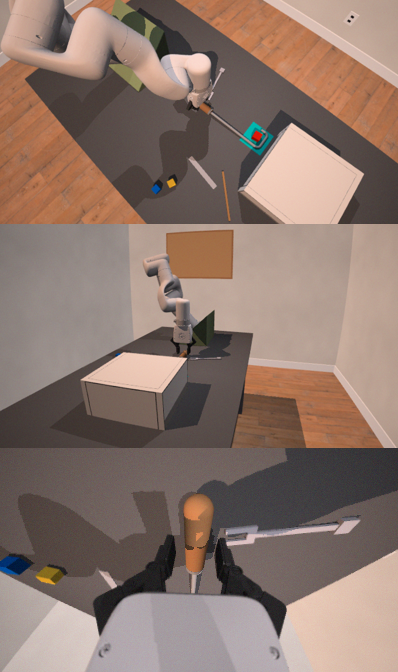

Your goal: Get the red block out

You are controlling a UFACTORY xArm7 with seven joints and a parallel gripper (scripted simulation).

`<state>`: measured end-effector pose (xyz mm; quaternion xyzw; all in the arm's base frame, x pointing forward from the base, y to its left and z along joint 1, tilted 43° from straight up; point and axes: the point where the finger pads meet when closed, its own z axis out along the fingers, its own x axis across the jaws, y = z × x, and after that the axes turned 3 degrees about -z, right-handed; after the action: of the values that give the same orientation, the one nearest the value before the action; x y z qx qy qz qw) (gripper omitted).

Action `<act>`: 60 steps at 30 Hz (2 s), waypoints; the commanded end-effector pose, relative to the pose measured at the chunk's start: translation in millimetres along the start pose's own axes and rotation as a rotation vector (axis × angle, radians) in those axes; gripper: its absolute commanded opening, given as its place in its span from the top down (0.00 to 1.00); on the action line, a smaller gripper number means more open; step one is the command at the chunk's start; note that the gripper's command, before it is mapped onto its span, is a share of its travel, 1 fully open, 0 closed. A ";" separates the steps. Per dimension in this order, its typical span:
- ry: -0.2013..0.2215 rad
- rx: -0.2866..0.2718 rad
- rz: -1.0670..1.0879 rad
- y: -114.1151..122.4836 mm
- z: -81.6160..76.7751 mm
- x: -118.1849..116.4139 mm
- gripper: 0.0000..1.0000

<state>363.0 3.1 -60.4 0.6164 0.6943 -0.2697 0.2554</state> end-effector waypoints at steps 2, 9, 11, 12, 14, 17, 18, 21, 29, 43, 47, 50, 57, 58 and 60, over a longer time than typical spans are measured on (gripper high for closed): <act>0.002 -0.003 0.000 1.1 -14.4 0.7 0.42; 0.002 -0.003 0.000 1.0 -46.6 0.7 0.42; 0.002 -0.003 0.000 1.0 -56.6 0.6 0.42; 0.002 -0.003 0.000 0.9 -61.6 0.6 0.42; 0.002 -0.003 0.000 0.9 -71.6 0.6 0.42; 0.002 -0.003 0.000 0.9 -86.2 0.6 0.42; 0.002 -0.003 0.000 0.9 -86.2 0.6 0.42; 0.002 -0.003 0.000 0.8 -95.5 0.6 0.42; 0.002 -0.003 0.000 0.7 -125.5 0.5 0.42; 0.002 -0.003 0.000 0.7 -142.3 0.5 0.42; 0.002 -0.003 0.000 0.7 -142.4 0.5 0.42; 0.002 -0.003 0.000 0.7 -142.4 0.5 0.42; 0.002 -0.003 0.000 0.7 -142.4 0.5 0.42; 0.002 -0.003 0.000 0.7 -142.4 0.5 0.42; 0.002 -0.003 0.000 0.7 -142.4 0.5 0.42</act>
<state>359.7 99.9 41.8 0.6164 0.6942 -0.2699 0.2555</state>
